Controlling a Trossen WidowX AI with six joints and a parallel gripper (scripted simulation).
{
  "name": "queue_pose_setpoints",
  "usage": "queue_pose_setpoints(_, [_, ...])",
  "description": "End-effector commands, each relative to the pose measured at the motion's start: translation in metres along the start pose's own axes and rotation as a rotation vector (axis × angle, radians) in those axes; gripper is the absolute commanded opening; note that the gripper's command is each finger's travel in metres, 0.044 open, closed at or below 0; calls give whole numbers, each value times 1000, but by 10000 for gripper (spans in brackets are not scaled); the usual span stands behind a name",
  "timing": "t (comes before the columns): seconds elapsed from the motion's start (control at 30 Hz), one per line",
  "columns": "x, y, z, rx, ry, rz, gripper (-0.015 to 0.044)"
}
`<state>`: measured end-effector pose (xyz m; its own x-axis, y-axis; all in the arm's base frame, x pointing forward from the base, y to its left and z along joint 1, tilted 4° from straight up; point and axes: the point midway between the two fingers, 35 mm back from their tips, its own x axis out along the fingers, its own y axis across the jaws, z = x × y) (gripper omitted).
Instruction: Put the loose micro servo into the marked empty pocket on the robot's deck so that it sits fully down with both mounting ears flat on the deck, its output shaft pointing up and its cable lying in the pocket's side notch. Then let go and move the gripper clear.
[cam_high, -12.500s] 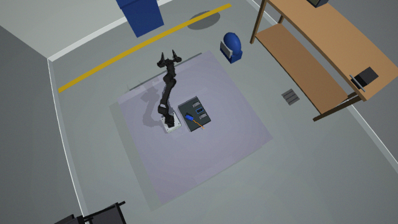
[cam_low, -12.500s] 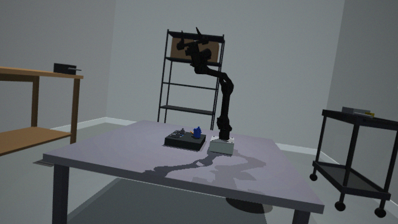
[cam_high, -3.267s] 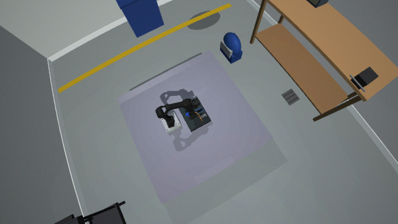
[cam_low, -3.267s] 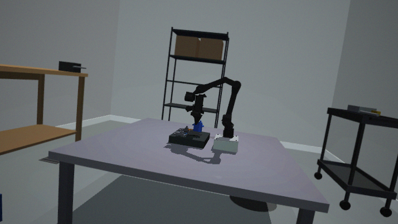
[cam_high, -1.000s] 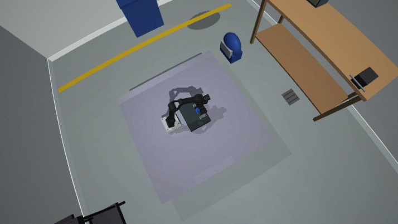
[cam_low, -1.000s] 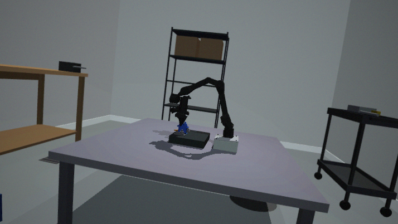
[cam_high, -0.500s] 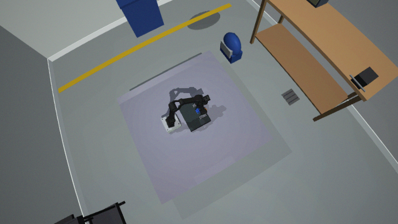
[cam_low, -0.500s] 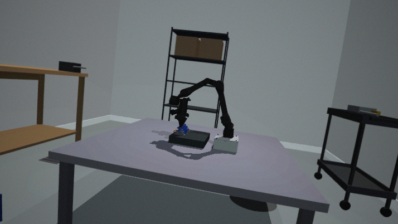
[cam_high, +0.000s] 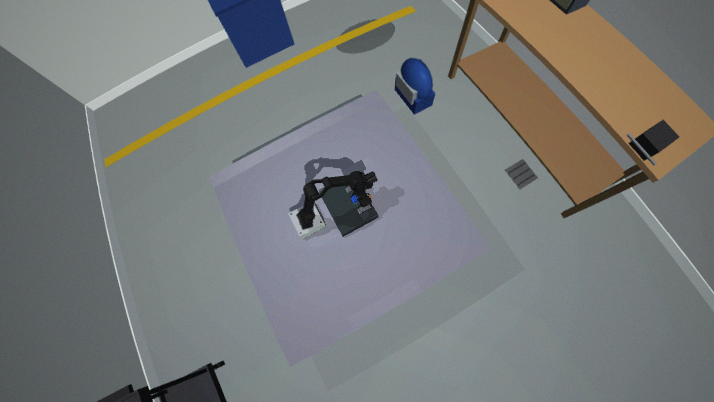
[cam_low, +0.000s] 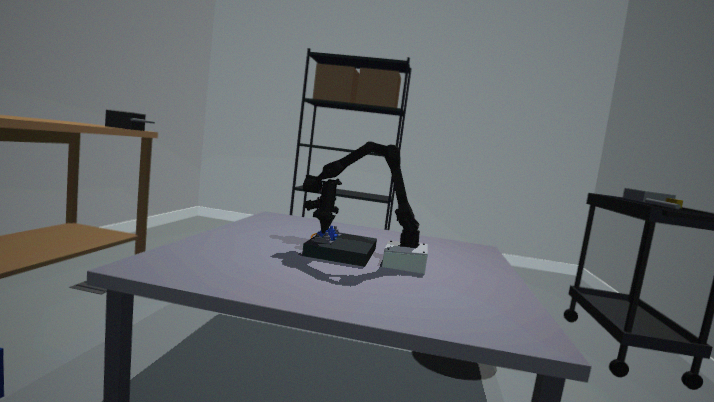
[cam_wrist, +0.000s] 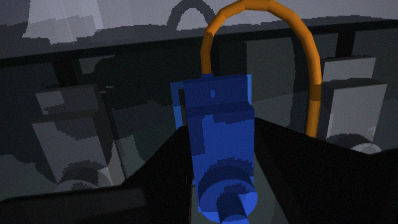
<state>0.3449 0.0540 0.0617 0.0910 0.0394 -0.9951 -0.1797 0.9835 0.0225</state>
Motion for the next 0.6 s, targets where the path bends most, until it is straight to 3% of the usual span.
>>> queue_pose_setpoints(0.0, [4,0,0,2,0,-1,0])
queue_pose_setpoints(0.4, [16,0,0,2,0,-1,0])
queue_pose_setpoints(0.57, [14,0,0,2,0,-1,131])
